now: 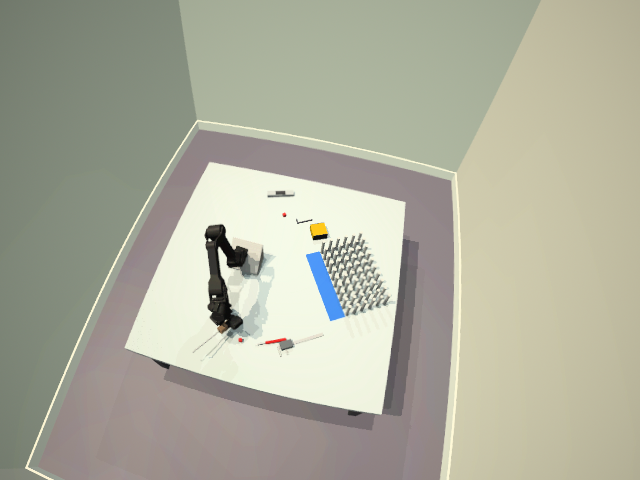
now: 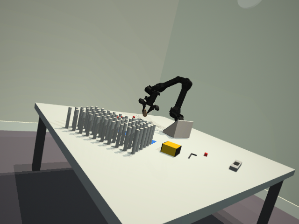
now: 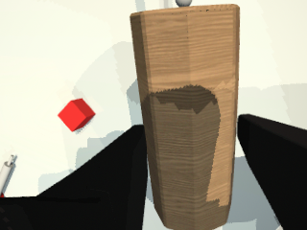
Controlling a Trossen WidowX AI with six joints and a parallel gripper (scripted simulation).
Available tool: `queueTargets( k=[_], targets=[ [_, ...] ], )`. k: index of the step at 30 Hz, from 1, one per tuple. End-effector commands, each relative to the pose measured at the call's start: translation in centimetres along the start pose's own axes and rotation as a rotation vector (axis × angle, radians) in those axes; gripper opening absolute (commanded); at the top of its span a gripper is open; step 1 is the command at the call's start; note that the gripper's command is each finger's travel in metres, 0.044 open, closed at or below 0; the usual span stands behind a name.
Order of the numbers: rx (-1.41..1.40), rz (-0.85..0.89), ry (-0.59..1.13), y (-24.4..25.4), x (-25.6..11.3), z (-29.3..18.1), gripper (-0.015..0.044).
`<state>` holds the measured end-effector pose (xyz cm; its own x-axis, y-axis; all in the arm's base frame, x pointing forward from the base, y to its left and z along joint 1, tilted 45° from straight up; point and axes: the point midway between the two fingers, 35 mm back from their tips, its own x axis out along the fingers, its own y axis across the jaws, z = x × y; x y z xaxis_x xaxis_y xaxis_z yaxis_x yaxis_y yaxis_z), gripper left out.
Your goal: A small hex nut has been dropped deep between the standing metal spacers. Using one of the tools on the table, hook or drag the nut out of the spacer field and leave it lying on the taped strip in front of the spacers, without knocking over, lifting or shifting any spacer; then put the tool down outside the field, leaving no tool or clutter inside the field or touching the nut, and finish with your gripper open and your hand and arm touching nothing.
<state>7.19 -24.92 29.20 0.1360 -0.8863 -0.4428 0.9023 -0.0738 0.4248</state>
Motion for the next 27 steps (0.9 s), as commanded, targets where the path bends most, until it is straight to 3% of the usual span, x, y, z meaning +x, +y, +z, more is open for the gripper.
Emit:
queueTargets(
  k=[1,20,27],
  targets=[
    [0.151,0.025,-0.012,-0.12,-0.28,-0.02,0.0],
    [0.774,0.108,-0.008,-0.48,-0.57,-0.3,0.0],
    [0.795,0.111,-0.007,-0.49,-0.58,-0.31,0.0]
  ],
)
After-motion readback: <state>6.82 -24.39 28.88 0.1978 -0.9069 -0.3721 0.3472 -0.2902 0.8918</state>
